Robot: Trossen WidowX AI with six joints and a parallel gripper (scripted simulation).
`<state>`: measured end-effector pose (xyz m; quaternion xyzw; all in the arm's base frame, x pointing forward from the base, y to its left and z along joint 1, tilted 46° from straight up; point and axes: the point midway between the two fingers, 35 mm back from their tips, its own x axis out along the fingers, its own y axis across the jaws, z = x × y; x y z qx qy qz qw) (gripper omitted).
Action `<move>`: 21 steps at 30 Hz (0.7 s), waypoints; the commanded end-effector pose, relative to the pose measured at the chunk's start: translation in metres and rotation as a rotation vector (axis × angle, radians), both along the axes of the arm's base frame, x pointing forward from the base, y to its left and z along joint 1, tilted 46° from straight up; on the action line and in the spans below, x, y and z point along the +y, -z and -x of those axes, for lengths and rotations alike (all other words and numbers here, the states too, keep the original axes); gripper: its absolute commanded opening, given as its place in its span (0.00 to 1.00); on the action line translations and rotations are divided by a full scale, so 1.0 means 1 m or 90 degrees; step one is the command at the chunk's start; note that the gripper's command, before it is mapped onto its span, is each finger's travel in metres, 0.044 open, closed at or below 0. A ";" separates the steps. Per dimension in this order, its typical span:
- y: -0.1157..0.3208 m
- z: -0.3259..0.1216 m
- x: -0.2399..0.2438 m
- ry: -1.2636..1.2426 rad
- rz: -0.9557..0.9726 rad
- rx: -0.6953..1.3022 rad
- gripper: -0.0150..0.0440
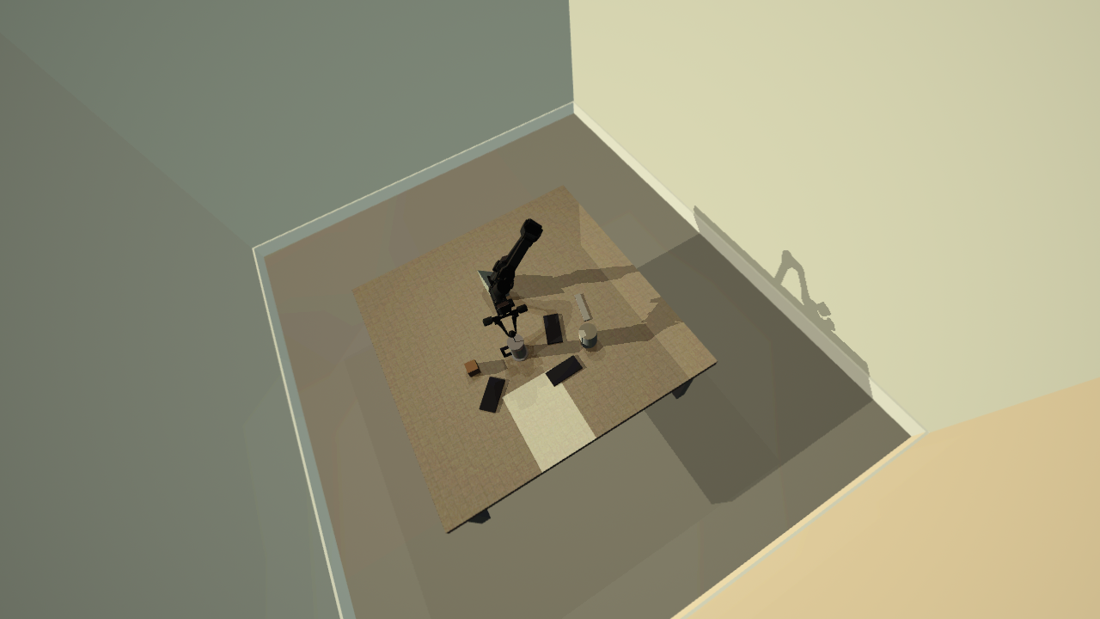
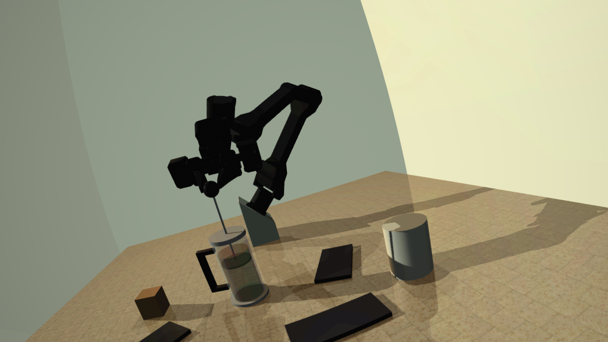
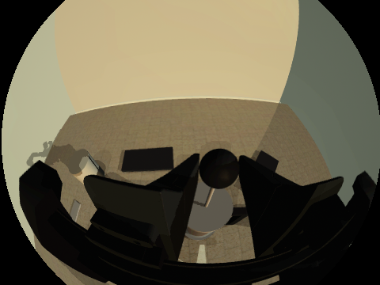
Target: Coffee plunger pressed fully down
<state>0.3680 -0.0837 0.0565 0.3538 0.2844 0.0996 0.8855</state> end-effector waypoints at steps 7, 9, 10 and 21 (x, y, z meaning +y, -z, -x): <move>0.029 0.009 0.026 -0.015 -0.017 0.034 0.46; 0.031 0.009 0.029 -0.015 -0.017 0.034 0.46; 0.032 0.009 0.030 -0.015 -0.017 0.033 0.46; 0.042 0.004 0.042 -0.014 -0.019 0.031 0.46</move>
